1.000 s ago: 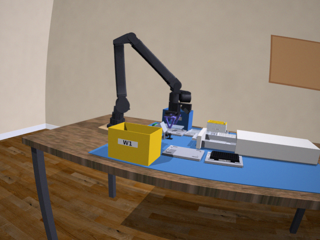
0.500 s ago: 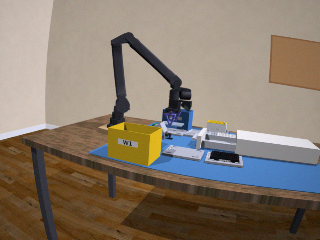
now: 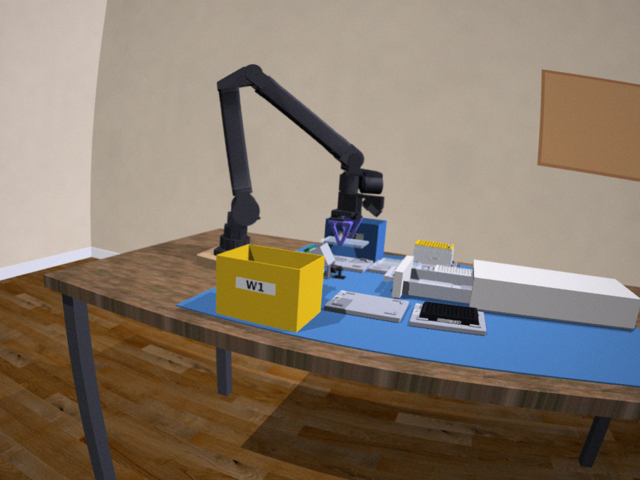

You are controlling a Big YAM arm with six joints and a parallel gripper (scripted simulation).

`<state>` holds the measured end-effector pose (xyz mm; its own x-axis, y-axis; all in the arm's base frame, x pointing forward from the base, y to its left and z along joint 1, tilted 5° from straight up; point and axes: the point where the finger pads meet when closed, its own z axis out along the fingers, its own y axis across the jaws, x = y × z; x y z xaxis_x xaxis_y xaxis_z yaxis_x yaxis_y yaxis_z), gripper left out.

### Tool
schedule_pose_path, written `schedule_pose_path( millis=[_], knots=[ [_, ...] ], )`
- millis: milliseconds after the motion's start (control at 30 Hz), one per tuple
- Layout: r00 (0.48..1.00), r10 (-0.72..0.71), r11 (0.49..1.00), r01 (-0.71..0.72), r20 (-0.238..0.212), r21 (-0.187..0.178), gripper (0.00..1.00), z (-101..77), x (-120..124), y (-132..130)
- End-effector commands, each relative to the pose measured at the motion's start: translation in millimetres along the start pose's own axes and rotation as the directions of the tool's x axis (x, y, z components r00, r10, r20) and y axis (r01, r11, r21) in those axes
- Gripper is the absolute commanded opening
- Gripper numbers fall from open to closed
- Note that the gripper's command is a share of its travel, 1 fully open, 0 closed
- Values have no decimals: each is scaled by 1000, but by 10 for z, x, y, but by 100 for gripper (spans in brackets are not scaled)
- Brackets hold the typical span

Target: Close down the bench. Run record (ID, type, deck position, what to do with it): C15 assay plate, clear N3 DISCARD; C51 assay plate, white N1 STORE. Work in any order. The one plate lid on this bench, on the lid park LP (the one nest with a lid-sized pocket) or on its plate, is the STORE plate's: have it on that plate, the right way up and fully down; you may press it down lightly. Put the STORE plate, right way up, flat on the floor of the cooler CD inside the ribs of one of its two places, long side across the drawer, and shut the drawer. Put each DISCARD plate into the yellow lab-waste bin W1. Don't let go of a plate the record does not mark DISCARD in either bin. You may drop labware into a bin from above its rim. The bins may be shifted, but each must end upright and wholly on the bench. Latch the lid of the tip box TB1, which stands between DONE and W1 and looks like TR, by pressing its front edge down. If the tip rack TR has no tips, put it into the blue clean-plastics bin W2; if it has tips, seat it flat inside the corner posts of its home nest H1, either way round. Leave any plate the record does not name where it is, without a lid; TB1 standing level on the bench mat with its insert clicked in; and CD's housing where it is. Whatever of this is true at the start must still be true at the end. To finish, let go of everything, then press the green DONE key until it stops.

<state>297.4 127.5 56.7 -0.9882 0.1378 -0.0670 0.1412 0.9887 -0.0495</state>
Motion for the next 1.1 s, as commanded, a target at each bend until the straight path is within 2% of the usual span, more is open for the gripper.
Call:
schedule_pose_path(
  millis=[0, 133, 200, 300, 433, 467, 567, 700, 767, 867, 933, 1000, 1033, 1067],
  knots=[
    [998, 0, 999, 2, 58, -37, 0, -289, -187, 159],
    [998, 0, 999, 2, 56, -36, 0, -337, -175, 152],
    [999, -3, 1000, 4, 34, -21, 0, -277, -115, 118],
    [998, 0, 999, 2, 57, -37, 0, -411, -180, 154],
    [998, 0, 999, 2, 56, -36, 0, -434, -170, 148],
    [1000, -6, 1000, 6, 10, -4, 0, -263, -42, 70],
    [998, 1, 999, 2, 58, -38, 0, -499, -180, 154],
    [998, 1, 999, 2, 59, -38, 0, -560, -178, 153],
    [999, -3, 1000, 4, 33, -20, 0, -479, -106, 112],
    [998, 0, 999, 2, 58, -38, 0, -624, -175, 151],
    [998, 1, 999, 2, 60, -39, 0, -659, -175, 150],
    [998, 1, 999, 2, 60, -39, 0, -659, -175, 150],
    [1000, -7, 1000, 7, 2, 1, 0, -433, -3, 47],
    [1000, -5, 1000, 6, 16, -9, 0, -505, -61, 85]
  ],
)
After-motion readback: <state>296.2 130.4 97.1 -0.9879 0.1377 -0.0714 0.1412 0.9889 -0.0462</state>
